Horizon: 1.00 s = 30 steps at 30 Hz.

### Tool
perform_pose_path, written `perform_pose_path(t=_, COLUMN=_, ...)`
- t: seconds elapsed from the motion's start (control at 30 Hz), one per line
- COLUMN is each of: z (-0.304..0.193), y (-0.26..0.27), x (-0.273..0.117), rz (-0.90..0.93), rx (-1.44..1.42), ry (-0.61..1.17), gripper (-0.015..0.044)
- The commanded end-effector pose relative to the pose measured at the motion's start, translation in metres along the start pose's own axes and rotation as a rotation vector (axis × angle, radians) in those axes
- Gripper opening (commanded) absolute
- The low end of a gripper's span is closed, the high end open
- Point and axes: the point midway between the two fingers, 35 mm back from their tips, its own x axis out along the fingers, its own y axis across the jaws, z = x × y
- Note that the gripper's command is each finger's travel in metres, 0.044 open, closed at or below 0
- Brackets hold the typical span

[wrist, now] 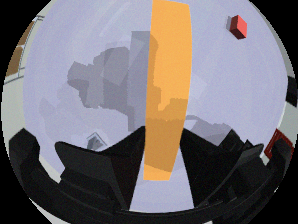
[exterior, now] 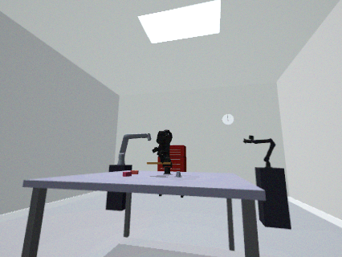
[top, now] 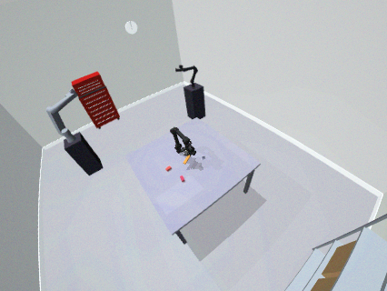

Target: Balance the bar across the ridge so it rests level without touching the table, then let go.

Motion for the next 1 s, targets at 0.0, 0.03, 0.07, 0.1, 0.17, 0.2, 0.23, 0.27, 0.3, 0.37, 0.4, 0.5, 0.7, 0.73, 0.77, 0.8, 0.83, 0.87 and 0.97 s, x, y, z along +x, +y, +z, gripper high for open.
perform_pose_path(t=0.0, z=-0.003, y=0.010, x=-0.003, rz=0.003, rx=-0.042, ry=-0.004, gripper=0.0000)
perform_pose_path(t=0.03, z=-0.005, y=0.013, x=-0.004, rz=0.004, rx=-0.053, ry=-0.004, gripper=0.0000)
perform_pose_path(t=0.07, z=-0.006, y=0.016, x=-0.004, rz=0.004, rx=-0.064, ry=-0.004, gripper=0.0000)
perform_pose_path(t=0.1, z=-0.007, y=0.019, x=-0.005, rz=0.004, rx=-0.075, ry=-0.004, gripper=0.0000)
perform_pose_path(t=0.17, z=-0.011, y=0.025, x=-0.005, rz=0.005, rx=-0.097, ry=-0.004, gripper=0.0000)
perform_pose_path(t=0.2, z=-0.012, y=0.028, x=-0.006, rz=0.005, rx=-0.109, ry=-0.004, gripper=0.0000)
perform_pose_path(t=0.23, z=-0.014, y=0.031, x=-0.006, rz=0.005, rx=-0.120, ry=-0.003, gripper=0.0000)
perform_pose_path(t=0.27, z=-0.016, y=0.034, x=-0.006, rz=0.005, rx=-0.131, ry=-0.003, gripper=0.0000)
perform_pose_path(t=0.3, z=-0.017, y=0.036, x=-0.007, rz=0.006, rx=-0.142, ry=-0.003, gripper=0.0000)
perform_pose_path(t=0.37, z=-0.021, y=0.042, x=-0.007, rz=0.006, rx=-0.164, ry=-0.003, gripper=0.0000)
perform_pose_path(t=0.4, z=-0.023, y=0.045, x=-0.007, rz=0.006, rx=-0.176, ry=-0.003, gripper=0.0000)
perform_pose_path(t=0.5, z=-0.029, y=0.053, x=-0.008, rz=0.007, rx=-0.209, ry=-0.002, gripper=0.0000)
perform_pose_path(t=0.7, z=-0.042, y=0.069, x=-0.009, rz=0.008, rx=-0.276, ry=-0.002, gripper=0.0000)
perform_pose_path(t=0.73, z=-0.045, y=0.072, x=-0.009, rz=0.009, rx=-0.287, ry=-0.001, gripper=0.0000)
perform_pose_path(t=0.77, z=-0.047, y=0.074, x=-0.009, rz=0.009, rx=-0.299, ry=-0.001, gripper=0.0000)
perform_pose_path(t=0.8, z=-0.050, y=0.077, x=-0.009, rz=0.009, rx=-0.311, ry=-0.001, gripper=0.0000)
perform_pose_path(t=0.83, z=-0.052, y=0.079, x=-0.009, rz=0.009, rx=-0.322, ry=-0.001, gripper=0.0000)
perform_pose_path(t=0.87, z=-0.055, y=0.082, x=-0.009, rz=0.010, rx=-0.334, ry=-0.001, gripper=0.0000)
perform_pose_path(t=0.97, z=-0.063, y=0.089, x=-0.009, rz=0.010, rx=-0.368, ry=0.000, gripper=0.0000)
